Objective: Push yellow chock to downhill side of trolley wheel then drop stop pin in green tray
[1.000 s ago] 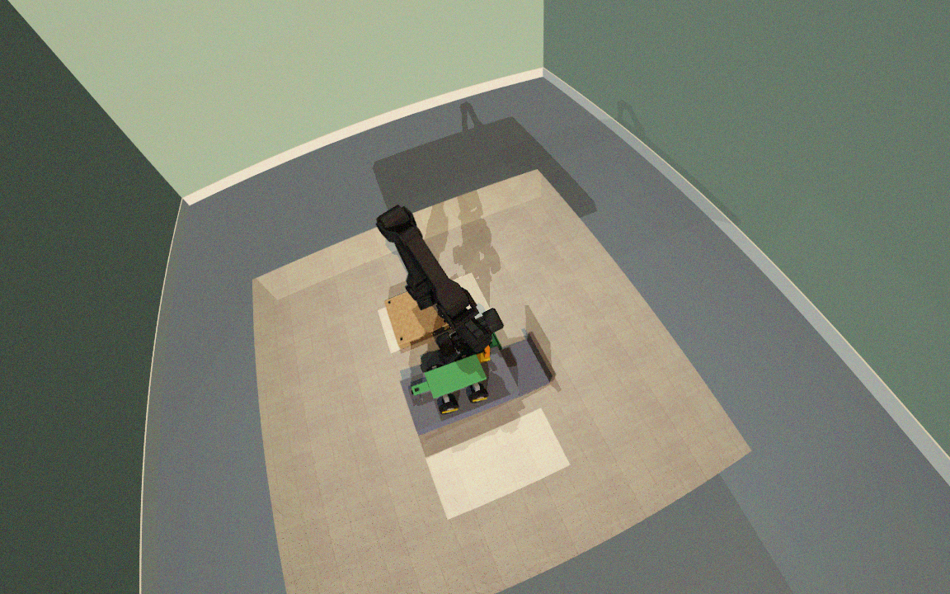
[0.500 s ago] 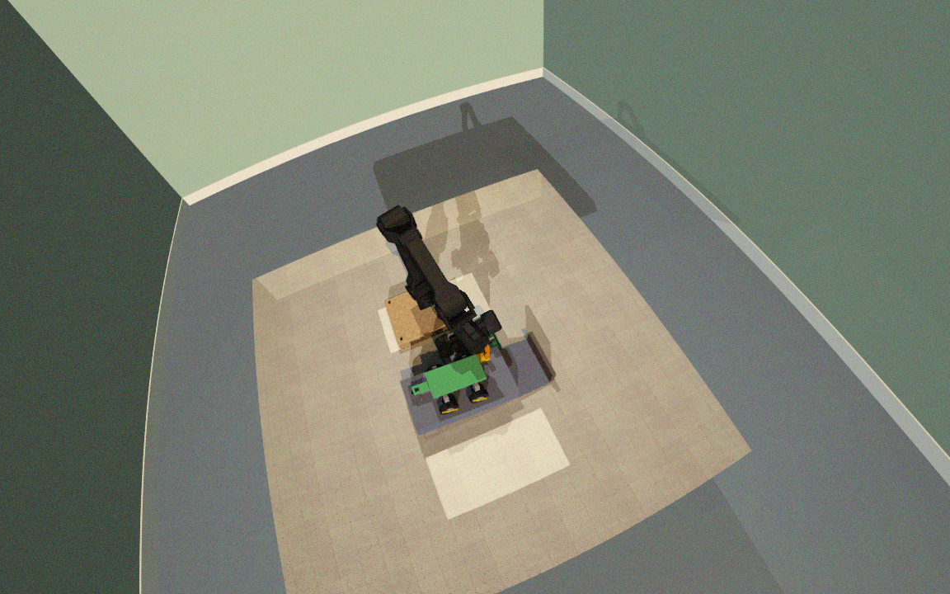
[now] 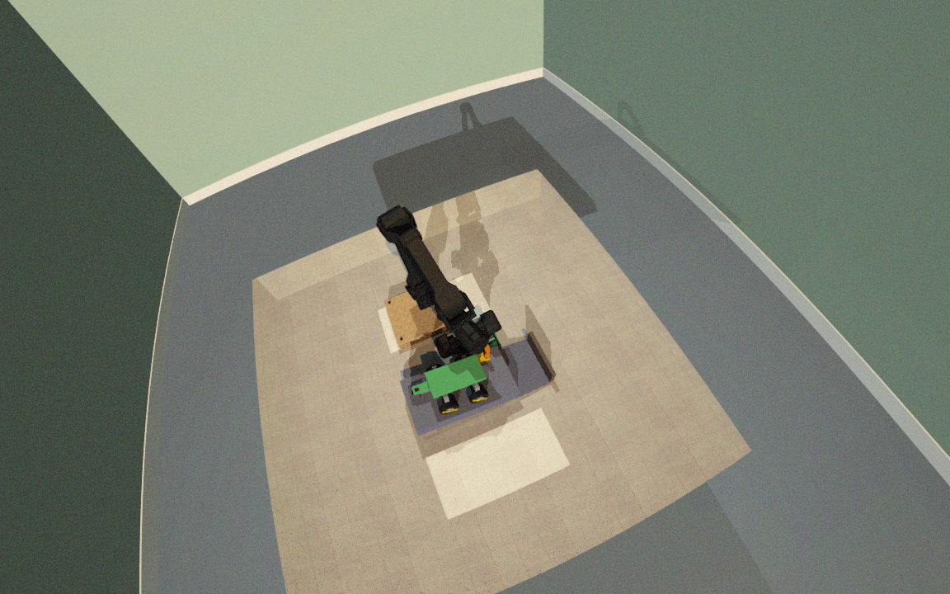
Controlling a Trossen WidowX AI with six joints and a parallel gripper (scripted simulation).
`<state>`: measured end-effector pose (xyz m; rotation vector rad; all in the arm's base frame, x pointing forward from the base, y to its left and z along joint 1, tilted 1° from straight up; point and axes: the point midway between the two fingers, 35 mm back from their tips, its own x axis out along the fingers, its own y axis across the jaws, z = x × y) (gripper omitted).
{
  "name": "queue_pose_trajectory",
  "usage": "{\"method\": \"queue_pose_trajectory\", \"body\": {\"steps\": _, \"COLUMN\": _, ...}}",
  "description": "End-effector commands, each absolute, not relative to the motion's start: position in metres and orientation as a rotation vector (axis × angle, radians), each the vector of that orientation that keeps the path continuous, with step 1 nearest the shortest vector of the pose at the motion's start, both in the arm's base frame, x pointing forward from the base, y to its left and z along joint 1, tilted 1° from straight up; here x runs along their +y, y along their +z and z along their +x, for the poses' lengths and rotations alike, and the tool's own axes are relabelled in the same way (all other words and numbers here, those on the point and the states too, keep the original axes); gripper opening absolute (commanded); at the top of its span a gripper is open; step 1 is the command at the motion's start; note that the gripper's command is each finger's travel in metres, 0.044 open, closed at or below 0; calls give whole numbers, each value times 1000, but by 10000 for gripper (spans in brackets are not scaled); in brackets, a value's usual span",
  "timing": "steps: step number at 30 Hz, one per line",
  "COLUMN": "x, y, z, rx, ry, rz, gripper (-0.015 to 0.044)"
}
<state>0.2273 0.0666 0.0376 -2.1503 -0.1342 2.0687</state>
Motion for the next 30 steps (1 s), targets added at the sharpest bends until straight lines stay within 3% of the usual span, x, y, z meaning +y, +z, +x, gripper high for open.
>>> {"method": "queue_pose_trajectory", "body": {"steps": 1, "x": 67, "y": 44, "z": 227, "rx": -137, "ry": 2069, "rz": -2149, "gripper": 340}}
{"method": "queue_pose_trajectory", "body": {"steps": 5, "x": 66, "y": 61, "z": 224, "rx": -142, "ry": 2073, "rz": -2146, "gripper": 340}}
{"method": "queue_pose_trajectory", "body": {"steps": 9, "x": 66, "y": 72, "z": 224, "rx": -143, "ry": 2073, "rz": -2146, "gripper": 440}}
{"method": "queue_pose_trajectory", "body": {"steps": 30, "x": 65, "y": 119, "z": 222, "rx": -137, "ry": 2074, "rz": -2149, "gripper": 440}}
